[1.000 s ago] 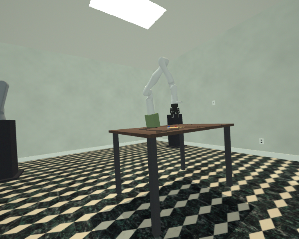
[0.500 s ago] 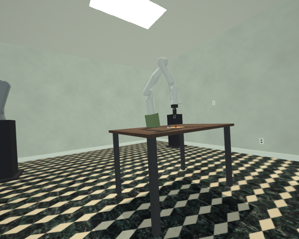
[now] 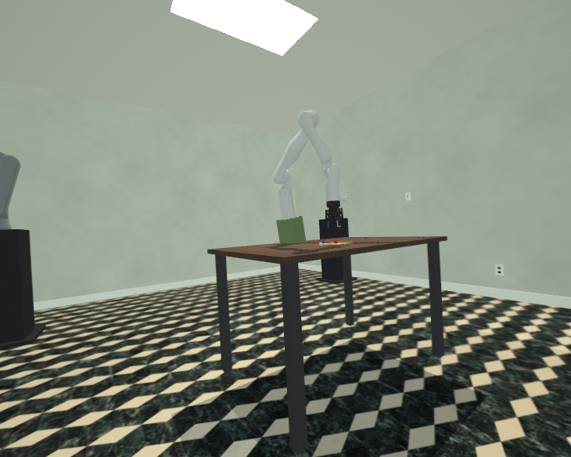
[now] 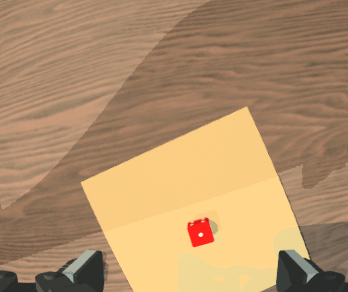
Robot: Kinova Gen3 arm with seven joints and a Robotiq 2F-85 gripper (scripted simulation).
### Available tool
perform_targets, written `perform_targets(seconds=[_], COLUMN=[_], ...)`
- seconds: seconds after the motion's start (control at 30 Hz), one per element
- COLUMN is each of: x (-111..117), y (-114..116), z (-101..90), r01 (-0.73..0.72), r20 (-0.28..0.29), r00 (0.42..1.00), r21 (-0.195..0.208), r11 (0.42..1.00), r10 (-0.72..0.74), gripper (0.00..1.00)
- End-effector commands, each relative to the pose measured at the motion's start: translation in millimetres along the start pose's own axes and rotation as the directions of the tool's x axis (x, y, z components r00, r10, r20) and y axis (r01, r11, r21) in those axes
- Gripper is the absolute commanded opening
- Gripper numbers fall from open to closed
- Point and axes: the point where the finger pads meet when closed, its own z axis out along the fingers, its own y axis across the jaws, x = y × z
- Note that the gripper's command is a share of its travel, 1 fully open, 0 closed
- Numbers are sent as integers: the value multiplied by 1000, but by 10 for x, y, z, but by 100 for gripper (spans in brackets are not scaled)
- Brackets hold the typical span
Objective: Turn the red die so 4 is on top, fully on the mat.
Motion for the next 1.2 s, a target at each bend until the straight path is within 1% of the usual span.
perform_targets(seconds=[0.0,0.13,0.27,0.4,0.63,0.67,1.17], x=[-28,-21,-15,-12,-11,-11,-11], y=[9,28,42,49,51,51,51], z=[13,21,25,27,27,27,27], r01=[34,156,234,271,279,279,279], r20=[-1,-4,-5,-5,-5,-5,-5], r00=[999,988,972,963,960,960,960], r21=[7,0,-6,-8,-9,-9,-9], r11=[999,988,972,963,960,960,960], r10=[-34,-156,-234,-271,-279,-279,-279], gripper=[100,100,100,100,100,31,31])
